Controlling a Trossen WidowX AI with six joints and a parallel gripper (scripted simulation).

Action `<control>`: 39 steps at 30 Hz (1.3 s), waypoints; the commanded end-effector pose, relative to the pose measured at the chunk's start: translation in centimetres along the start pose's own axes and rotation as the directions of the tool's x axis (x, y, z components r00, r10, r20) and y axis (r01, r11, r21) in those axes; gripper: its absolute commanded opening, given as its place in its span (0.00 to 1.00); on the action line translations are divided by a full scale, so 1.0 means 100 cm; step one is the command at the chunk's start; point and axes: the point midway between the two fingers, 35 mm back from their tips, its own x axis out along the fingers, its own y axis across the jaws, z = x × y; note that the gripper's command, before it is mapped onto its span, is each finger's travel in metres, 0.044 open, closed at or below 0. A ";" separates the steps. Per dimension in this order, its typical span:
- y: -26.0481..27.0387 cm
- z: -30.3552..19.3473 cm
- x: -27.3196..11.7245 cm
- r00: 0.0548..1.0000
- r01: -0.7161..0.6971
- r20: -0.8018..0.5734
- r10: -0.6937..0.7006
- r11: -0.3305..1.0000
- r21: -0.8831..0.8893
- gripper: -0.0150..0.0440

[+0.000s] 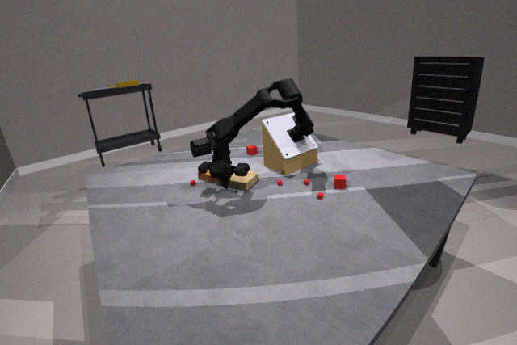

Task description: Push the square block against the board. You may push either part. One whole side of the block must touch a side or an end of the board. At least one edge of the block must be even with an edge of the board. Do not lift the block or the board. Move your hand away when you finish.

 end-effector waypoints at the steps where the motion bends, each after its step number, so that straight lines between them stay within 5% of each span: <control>1: -0.002 -0.001 0.001 1.000 0.003 0.010 -0.003 1.000 0.008 0.25; 39: -0.003 -0.021 0.001 1.000 0.004 0.008 -0.004 1.000 0.009 0.25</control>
